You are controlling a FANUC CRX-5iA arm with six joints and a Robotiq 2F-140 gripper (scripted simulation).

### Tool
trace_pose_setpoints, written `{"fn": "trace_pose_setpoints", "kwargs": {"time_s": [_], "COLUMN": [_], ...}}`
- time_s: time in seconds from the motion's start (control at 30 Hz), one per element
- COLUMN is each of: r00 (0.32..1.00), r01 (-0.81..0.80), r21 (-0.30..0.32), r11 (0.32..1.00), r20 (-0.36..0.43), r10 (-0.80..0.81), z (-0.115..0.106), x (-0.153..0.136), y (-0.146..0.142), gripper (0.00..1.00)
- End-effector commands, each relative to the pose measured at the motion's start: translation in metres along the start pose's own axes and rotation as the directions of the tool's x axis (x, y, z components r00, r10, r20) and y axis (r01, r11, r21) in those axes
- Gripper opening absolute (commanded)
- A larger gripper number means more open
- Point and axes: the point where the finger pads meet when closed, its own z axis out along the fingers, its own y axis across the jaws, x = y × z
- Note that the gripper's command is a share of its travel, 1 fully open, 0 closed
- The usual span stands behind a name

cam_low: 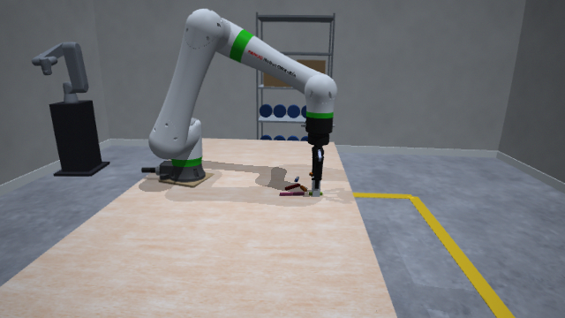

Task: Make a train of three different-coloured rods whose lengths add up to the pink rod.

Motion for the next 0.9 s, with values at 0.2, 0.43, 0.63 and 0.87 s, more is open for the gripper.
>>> {"fn": "trace_pose_setpoints", "kwargs": {"time_s": [0.2, 0.43, 0.63, 0.87], "r00": [1.000, 1.000, 1.000, 1.000], "r01": [0.000, 0.000, 0.000, 0.000], "r21": [0.000, 0.000, 0.000, 0.000], "r11": [1.000, 1.000, 1.000, 1.000], "r20": [0.000, 0.000, 0.000, 0.000], "r10": [0.000, 0.000, 0.000, 0.000], "z": [-0.0002, -0.0002, -0.0002, -0.0002], "x": [0.0002, 0.0002, 0.0002, 0.0002], "y": [0.0001, 0.0001, 0.0001, 0.0001], "gripper": [0.15, 0.03, 0.03, 0.03]}}
